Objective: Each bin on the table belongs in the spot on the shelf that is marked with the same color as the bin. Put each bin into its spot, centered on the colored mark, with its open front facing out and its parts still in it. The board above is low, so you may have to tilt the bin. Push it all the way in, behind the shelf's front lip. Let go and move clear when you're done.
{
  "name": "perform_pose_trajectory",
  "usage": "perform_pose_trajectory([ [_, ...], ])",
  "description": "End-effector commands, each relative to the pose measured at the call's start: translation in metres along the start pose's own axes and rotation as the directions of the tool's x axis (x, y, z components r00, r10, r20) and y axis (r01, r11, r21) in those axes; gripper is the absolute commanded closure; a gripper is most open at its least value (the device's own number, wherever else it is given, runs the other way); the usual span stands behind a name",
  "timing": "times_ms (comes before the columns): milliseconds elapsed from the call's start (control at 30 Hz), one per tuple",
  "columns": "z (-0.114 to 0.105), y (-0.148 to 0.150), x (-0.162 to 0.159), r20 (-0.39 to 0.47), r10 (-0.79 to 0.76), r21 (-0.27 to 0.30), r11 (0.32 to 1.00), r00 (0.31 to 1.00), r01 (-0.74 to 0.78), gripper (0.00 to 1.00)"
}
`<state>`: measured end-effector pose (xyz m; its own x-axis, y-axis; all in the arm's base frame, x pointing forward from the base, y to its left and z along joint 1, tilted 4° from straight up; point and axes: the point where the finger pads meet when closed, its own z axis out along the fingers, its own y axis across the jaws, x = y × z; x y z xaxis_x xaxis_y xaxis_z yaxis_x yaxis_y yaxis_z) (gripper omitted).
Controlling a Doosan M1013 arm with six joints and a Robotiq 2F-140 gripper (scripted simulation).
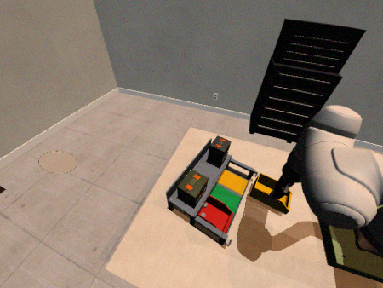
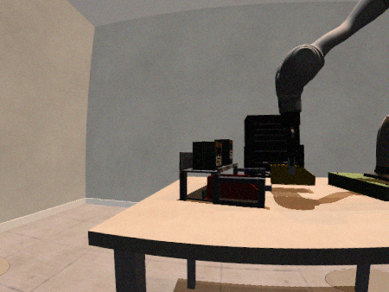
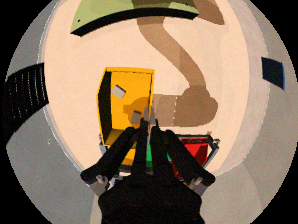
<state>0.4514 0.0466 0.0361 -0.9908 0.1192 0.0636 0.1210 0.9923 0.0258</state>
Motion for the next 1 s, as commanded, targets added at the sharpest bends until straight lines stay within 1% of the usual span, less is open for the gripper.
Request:
perform_pose_trajectory([
  [0, 0.0, 0.0, -0.0069, 0.0, 0.0, 0.0, 1.0, 1.0, 0.0, 0.9],
  [167, 0.0, 0.0, -0.0115, 0.0, 0.0, 0.0, 1.0, 1.0, 0.0, 0.9],
  [967, -0.0003, 0.0, -0.0121, -0.006, 0.0, 0.0, 1.0, 1.0, 0.0, 0.9],
])
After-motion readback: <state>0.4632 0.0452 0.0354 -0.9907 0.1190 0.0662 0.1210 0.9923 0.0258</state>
